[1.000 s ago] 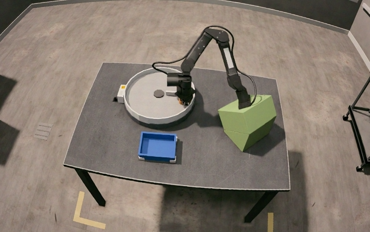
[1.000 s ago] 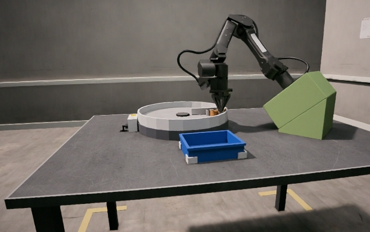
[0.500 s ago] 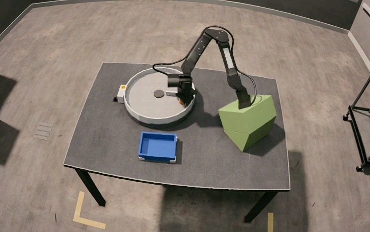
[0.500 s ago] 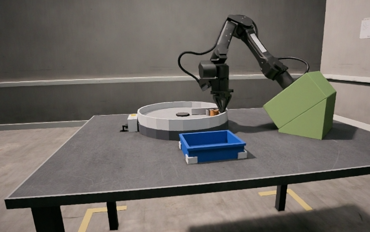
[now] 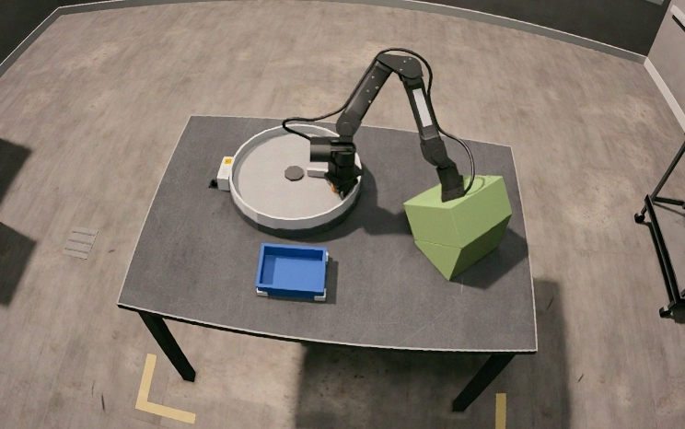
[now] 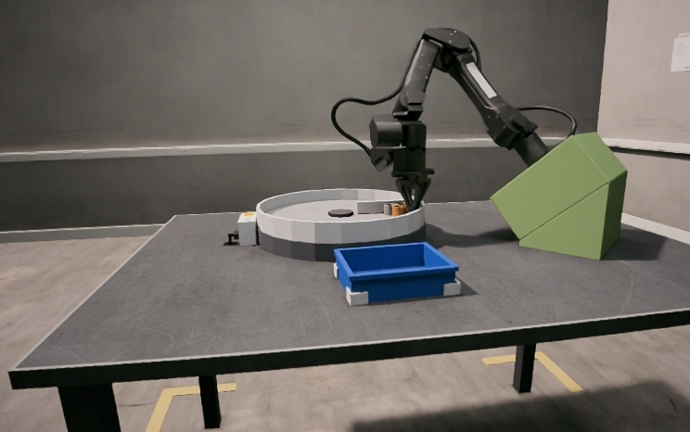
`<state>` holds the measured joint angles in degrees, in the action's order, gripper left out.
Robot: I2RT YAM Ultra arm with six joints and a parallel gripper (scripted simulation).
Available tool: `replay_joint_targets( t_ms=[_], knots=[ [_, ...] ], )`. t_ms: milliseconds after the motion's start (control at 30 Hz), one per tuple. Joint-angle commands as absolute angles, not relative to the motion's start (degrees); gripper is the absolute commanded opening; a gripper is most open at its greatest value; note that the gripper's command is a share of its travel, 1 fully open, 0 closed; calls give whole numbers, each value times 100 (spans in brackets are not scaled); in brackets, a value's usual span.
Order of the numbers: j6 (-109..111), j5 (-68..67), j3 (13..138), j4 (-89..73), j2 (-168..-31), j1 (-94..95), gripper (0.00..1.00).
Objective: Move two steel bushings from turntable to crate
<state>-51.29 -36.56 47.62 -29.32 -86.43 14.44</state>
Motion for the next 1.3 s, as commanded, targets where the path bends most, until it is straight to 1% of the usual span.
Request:
replay_joint_targets(
  t_ms=[0,1267],
  knots=[
    [-5091,-3641,4687,-2840,-8646,1468,13],
    [-5070,-3627,4658,-2795,-8663,1433,13]
  ],
)
